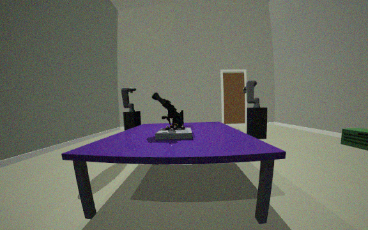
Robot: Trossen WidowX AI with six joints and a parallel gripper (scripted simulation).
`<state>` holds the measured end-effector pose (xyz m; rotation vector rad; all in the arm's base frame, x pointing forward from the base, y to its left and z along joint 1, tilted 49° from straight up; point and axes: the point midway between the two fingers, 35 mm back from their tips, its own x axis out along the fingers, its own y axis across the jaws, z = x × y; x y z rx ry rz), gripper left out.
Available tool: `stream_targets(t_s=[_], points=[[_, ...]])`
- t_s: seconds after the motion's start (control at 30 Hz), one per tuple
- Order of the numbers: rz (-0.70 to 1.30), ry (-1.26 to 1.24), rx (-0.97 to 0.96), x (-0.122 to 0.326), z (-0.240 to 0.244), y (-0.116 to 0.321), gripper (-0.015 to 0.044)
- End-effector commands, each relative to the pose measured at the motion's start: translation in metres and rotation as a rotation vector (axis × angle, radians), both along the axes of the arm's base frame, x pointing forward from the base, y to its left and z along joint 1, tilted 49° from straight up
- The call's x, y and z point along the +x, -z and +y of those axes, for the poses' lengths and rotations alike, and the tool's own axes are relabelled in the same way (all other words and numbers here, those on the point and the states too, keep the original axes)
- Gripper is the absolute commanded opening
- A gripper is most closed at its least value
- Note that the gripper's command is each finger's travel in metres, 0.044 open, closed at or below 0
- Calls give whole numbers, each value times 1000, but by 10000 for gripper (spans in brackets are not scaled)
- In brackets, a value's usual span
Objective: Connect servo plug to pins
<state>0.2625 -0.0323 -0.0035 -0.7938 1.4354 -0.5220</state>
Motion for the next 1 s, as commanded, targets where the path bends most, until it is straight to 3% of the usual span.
stream_targets(t_s=[0.0, 0.23, 0.53, 0.77, 0.97], points=[[-3, -3, -4, 5, 1, -1, 0], [-3, -3, -4, 9, 1, -1, 0], [-3, -4, -3, 5, 1, 0, 236], [-3, -4, -1, 0, 43, -37, 420], [-3, -3, -1, -1, 44, -38, 440]])
